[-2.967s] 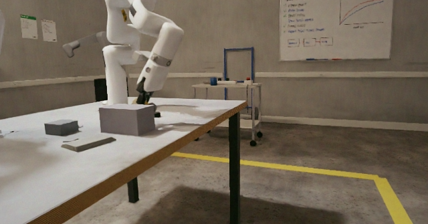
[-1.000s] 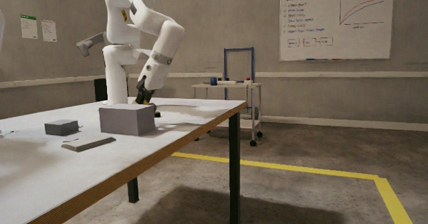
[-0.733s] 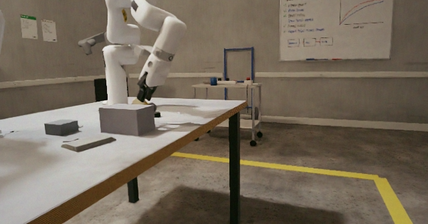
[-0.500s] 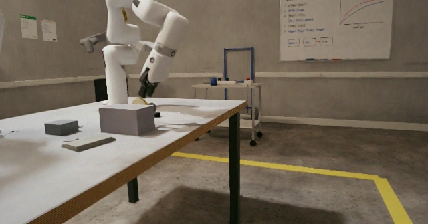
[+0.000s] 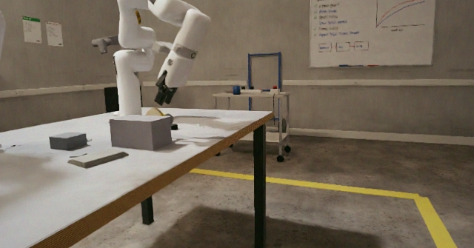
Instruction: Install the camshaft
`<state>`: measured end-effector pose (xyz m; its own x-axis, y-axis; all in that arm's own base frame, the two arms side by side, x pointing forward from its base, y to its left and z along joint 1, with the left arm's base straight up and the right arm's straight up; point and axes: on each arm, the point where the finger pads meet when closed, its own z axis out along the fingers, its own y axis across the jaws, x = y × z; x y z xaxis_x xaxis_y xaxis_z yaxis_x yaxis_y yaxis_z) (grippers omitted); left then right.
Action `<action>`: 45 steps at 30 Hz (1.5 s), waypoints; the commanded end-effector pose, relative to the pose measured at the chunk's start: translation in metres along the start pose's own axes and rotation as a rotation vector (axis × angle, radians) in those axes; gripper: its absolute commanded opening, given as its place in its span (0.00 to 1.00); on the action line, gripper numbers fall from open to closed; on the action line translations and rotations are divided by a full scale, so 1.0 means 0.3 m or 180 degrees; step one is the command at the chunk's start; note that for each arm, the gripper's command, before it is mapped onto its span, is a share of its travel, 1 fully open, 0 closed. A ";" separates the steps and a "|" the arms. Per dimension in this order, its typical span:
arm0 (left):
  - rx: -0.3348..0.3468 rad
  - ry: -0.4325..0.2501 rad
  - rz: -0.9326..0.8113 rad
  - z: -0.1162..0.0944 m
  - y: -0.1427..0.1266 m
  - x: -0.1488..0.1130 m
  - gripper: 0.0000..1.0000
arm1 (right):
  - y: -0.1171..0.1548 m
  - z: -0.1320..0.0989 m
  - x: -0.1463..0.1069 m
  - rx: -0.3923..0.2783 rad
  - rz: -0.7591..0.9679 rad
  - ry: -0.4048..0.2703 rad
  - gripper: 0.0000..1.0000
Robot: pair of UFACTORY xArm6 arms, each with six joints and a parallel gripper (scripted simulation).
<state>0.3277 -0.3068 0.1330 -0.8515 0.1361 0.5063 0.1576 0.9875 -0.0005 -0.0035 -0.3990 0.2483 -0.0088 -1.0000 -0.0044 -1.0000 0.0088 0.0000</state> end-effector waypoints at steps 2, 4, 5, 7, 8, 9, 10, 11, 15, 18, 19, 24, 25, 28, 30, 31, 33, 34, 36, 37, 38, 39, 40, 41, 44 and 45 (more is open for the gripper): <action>0.0006 -0.0013 0.0003 -0.011 -0.002 0.002 0.32 | 0.000 -0.006 0.003 0.0000 0.0000 0.0014 1.00; 0.0006 -0.0013 0.0003 -0.017 -0.002 0.005 0.32 | 0.000 -0.006 0.003 0.0000 0.0000 0.0014 1.00; 0.0006 -0.0013 0.0003 -0.021 -0.002 0.007 0.32 | 0.000 -0.006 0.003 0.0000 0.0000 0.0014 1.00; 0.0006 -0.0013 0.0003 -0.026 -0.002 0.010 0.32 | 0.000 -0.006 0.003 0.0000 0.0000 0.0014 1.00; 0.0006 -0.0013 0.0003 -0.026 -0.002 0.010 0.32 | 0.000 -0.006 0.003 0.0000 0.0000 0.0014 1.00; 0.0006 -0.0013 0.0003 -0.031 -0.002 0.014 0.32 | 0.000 -0.006 0.003 0.0000 0.0000 0.0014 1.00; 0.0006 -0.0013 0.0003 -0.038 -0.002 0.017 0.32 | 0.000 -0.006 0.003 0.0000 0.0000 0.0014 1.00; 0.0006 -0.0013 0.0003 -0.045 -0.002 0.021 0.32 | 0.000 -0.006 0.003 0.0000 0.0000 0.0014 1.00; 0.0006 -0.0013 0.0003 -0.077 -0.002 0.040 0.32 | 0.000 -0.006 0.003 0.0000 0.0000 0.0014 1.00; 0.0006 -0.0013 0.0003 -0.104 -0.002 0.056 0.32 | 0.000 -0.006 0.003 0.0000 0.0000 0.0014 1.00; 0.0006 -0.0013 0.0003 -0.113 -0.002 0.061 0.32 | 0.000 -0.006 0.003 0.0000 0.0000 0.0014 1.00; 0.0006 -0.0013 0.0003 -0.145 -0.002 0.080 0.32 | 0.000 -0.006 0.003 0.0000 0.0000 0.0014 1.00; 0.0006 -0.0013 0.0003 -0.145 -0.002 0.080 0.32 | 0.000 -0.006 0.003 0.0000 0.0000 0.0014 1.00; 0.0006 -0.0013 0.0003 -0.163 -0.002 0.091 0.32 | 0.000 -0.006 0.003 0.0000 0.0000 0.0014 1.00; 0.0006 -0.0013 0.0003 -0.171 -0.002 0.095 0.32 | 0.000 -0.006 0.003 0.0000 0.0000 0.0014 1.00; 0.0006 -0.0013 0.0003 -0.174 -0.002 0.097 0.32 | 0.000 -0.006 0.003 0.0000 0.0000 0.0014 1.00; 0.0006 -0.0013 0.0003 -0.178 -0.002 0.100 0.32 | 0.000 -0.006 0.003 0.0000 0.0000 0.0014 1.00; 0.0006 -0.0013 0.0003 -0.179 -0.002 0.100 0.32 | 0.000 -0.006 0.003 0.0000 0.0000 0.0014 1.00; 0.0006 -0.0013 0.0003 -0.180 -0.002 0.101 0.32 | 0.000 -0.006 0.003 0.0000 0.0000 0.0014 1.00; 0.0006 -0.0013 0.0003 -0.180 -0.002 0.101 0.32 | 0.000 -0.006 0.003 0.0000 0.0000 0.0014 1.00; 0.0006 -0.0013 0.0003 -0.180 -0.002 0.101 0.32 | 0.000 -0.006 0.003 0.0000 0.0000 0.0014 1.00; 0.0006 -0.0013 0.0003 -0.180 -0.002 0.101 0.32 | 0.000 -0.006 0.003 0.0000 0.0000 0.0014 1.00; 0.0006 -0.0013 0.0003 -0.180 -0.002 0.101 0.32 | 0.000 -0.006 0.003 0.0000 0.0000 0.0014 1.00; 0.0006 -0.0013 0.0003 -0.180 -0.002 0.101 0.32 | 0.000 -0.006 0.003 0.0000 0.0000 0.0014 1.00; 0.0006 -0.0013 0.0003 -0.180 -0.002 0.101 0.32 | 0.000 -0.006 0.003 0.0000 0.0000 0.0014 1.00; 0.0006 -0.0013 0.0003 -0.180 -0.002 0.101 0.32 | 0.000 -0.006 0.003 0.0000 0.0000 0.0014 1.00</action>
<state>0.3280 -0.3069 0.1930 -0.8514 0.1361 0.5065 0.1576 0.9875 -0.0004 -0.0035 -0.3990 0.2483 -0.0088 -1.0000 -0.0044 -1.0000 0.0088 0.0000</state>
